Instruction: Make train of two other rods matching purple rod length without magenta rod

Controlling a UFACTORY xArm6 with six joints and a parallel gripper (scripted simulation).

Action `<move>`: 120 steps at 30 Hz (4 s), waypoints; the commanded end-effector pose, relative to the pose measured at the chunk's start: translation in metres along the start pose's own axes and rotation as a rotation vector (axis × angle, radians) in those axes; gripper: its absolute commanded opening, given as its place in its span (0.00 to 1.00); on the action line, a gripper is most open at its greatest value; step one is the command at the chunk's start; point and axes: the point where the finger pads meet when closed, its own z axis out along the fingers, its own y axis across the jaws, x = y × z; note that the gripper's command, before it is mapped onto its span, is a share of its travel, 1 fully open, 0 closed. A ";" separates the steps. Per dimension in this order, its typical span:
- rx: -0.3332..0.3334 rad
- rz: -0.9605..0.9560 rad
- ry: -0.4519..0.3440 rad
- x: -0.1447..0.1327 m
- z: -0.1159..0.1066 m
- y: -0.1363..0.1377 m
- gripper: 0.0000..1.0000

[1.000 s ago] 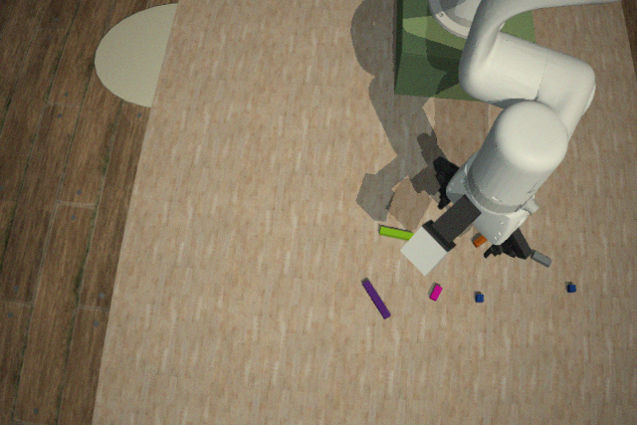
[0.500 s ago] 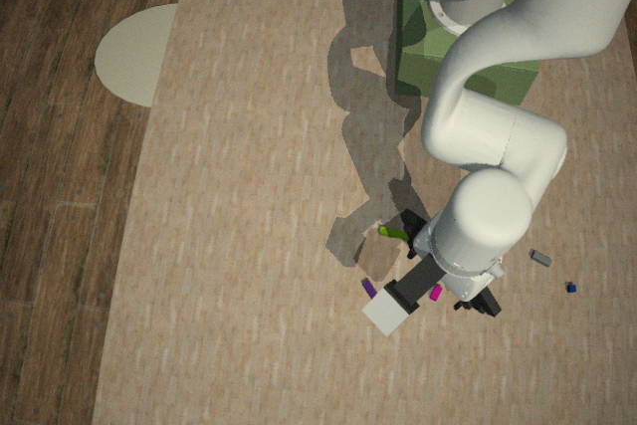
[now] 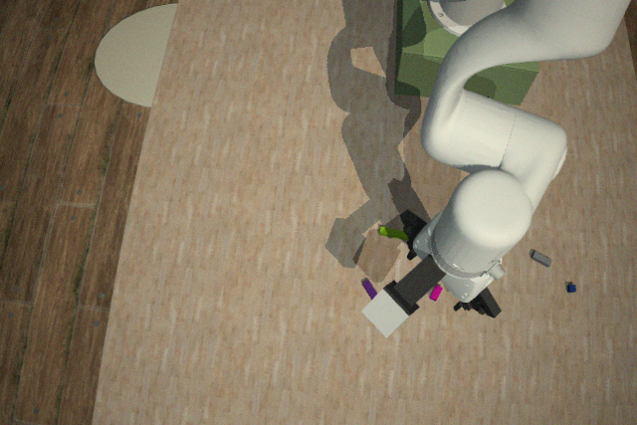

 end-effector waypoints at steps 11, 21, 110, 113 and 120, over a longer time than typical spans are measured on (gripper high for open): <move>0.002 0.000 0.003 0.001 -0.001 -0.001 1.00; 0.002 0.000 0.003 0.001 -0.001 -0.001 1.00; 0.003 0.687 0.004 -0.021 -0.003 -0.031 1.00; 0.003 0.784 0.004 -0.024 -0.003 -0.036 1.00; 0.004 0.981 0.004 -0.031 -0.004 -0.044 1.00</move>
